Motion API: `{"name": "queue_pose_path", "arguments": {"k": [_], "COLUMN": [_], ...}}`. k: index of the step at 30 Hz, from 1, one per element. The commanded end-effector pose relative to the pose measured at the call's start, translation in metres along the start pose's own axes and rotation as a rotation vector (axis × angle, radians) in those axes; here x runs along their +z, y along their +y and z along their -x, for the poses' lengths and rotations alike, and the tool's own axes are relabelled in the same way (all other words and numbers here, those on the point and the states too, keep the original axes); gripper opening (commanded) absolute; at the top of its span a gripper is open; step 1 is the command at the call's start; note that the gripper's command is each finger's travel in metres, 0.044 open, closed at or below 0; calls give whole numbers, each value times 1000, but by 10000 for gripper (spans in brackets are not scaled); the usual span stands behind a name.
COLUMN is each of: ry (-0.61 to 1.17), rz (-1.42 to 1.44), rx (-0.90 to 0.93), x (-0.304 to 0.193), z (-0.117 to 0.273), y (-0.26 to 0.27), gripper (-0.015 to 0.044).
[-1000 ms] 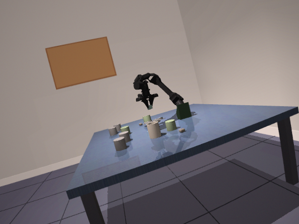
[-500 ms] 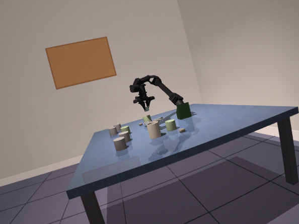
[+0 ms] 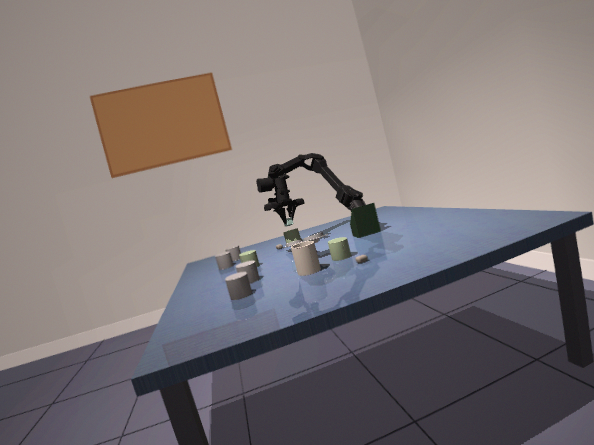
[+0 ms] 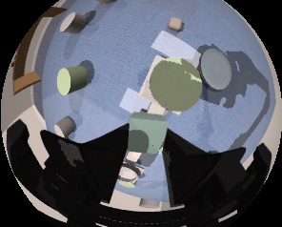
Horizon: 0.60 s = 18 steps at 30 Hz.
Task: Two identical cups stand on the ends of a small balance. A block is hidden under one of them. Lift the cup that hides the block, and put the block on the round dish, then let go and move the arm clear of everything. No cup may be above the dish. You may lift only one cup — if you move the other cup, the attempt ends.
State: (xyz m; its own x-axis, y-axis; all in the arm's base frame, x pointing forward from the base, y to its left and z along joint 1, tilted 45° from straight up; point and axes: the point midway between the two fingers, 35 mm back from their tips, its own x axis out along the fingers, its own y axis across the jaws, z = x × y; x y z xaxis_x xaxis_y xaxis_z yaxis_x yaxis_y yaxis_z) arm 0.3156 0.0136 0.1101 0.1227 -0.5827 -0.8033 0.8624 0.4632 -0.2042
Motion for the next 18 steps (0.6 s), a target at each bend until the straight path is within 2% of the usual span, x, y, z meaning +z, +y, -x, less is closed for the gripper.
{"name": "queue_pose_path", "arguments": {"k": [1, 18], "ry": [-14, -88], "rz": [-1, -19], "rx": [3, -72], "x": [21, 87], "z": [-4, -22], "y": [-19, -109], "gripper": [0, 0]}}
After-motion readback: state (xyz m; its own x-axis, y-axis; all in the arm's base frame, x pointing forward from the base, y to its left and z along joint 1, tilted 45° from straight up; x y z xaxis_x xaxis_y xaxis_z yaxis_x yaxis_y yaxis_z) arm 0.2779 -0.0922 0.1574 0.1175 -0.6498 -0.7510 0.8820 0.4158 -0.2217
